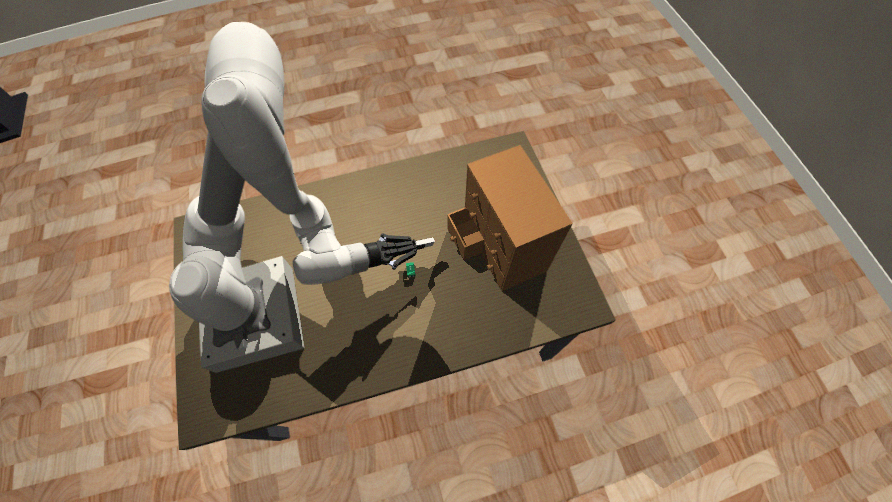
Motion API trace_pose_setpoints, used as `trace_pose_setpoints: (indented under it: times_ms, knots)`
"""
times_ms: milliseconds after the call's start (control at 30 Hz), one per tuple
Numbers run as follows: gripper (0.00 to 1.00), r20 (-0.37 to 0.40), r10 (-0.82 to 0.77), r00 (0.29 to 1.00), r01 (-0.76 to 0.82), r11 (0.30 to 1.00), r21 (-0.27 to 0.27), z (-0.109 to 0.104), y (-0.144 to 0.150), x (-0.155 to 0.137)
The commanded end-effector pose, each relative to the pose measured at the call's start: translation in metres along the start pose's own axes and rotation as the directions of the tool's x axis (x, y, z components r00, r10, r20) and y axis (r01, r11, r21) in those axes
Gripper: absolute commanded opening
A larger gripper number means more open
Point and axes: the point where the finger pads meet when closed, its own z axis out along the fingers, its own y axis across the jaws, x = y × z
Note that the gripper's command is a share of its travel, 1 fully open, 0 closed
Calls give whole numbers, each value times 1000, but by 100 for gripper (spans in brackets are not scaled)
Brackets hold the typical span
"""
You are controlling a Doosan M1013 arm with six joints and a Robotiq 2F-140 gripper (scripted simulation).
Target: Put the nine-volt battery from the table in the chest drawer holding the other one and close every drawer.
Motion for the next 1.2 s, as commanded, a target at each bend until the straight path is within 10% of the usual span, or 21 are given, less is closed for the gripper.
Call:
trace_pose_setpoints:
  times_ms: [0, 1167]
  knots:
    - [0, -2, 0, 1000, 0, 1000, 0, 19, 0, -12]
    - [0, -2, 0, 1000, 0, 1000, 0, 37, 0, -25]
